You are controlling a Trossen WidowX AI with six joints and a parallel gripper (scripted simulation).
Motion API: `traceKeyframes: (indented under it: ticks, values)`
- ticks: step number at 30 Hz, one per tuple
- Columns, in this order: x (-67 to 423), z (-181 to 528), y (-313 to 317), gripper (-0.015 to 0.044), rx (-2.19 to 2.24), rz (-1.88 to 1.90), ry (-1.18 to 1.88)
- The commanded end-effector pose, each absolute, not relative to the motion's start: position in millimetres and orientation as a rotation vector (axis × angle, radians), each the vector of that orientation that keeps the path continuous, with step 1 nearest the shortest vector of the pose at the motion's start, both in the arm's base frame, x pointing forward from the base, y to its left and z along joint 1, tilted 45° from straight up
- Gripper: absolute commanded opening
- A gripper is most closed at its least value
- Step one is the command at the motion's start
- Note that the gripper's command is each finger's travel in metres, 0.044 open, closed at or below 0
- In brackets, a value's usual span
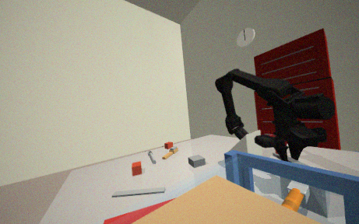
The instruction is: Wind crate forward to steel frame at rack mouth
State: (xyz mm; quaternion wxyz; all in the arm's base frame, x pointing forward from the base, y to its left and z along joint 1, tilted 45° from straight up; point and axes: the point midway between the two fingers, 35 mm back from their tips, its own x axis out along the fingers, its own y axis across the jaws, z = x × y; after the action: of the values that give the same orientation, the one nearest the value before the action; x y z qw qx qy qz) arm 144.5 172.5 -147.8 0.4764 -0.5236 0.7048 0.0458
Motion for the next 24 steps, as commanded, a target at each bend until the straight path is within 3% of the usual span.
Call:
traceKeyframes:
  ticks: [1, 24]
  values:
    - [141.8, -152.4, 171.2, 0.0000, -1.231, 0.069, 1.725]
    - [142.3, -152.0, 171.3, 0.0000, -1.231, 0.070, 1.725]
